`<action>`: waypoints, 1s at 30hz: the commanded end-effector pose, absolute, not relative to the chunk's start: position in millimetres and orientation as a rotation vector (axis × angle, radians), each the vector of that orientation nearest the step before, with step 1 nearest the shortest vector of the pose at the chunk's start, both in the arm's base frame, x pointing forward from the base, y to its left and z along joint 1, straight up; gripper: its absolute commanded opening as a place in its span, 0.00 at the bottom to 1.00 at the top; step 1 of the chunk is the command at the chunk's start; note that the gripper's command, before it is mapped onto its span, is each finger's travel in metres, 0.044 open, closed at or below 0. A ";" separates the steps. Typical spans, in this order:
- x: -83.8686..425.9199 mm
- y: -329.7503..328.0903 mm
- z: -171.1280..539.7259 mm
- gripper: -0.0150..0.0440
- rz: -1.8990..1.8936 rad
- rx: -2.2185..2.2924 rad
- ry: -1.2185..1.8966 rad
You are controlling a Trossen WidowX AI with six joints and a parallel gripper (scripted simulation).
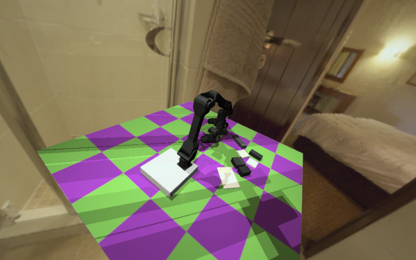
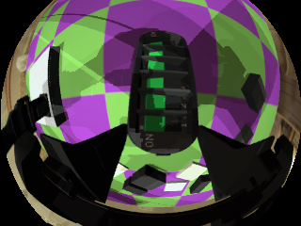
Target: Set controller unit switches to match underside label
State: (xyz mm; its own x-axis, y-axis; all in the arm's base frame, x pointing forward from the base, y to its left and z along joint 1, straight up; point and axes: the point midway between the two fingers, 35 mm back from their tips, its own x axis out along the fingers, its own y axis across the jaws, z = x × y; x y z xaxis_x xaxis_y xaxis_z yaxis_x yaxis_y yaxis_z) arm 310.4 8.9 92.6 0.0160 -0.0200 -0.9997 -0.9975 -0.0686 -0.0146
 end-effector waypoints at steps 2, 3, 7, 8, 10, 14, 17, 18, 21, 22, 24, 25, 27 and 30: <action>311.8 13.8 99.2 0.82 1.227 -1.294 1.173; 311.7 14.5 99.7 0.82 1.226 -1.295 1.174; 311.5 17.3 101.5 0.82 1.222 -1.301 1.179; 311.4 18.0 101.9 0.82 1.221 -1.302 1.181; 311.3 19.5 102.8 0.82 1.219 -1.305 1.183; 311.0 22.4 104.5 0.82 1.215 -1.310 1.188; 310.9 24.6 105.7 0.82 1.212 -1.314 1.192; 310.8 25.3 106.1 0.82 1.211 -1.316 1.194; 310.6 27.6 107.3 0.82 1.208 -1.320 1.198; 310.5 28.3 107.7 0.82 1.207 -1.322 1.199; 310.4 29.9 108.4 0.82 1.205 -1.325 1.202; 310.3 30.6 108.8 0.82 1.204 -1.326 1.204; 310.2 32.1 109.5 0.82 1.202 -1.329 1.206; 310.0 34.4 110.6 0.82 1.199 -1.334 1.211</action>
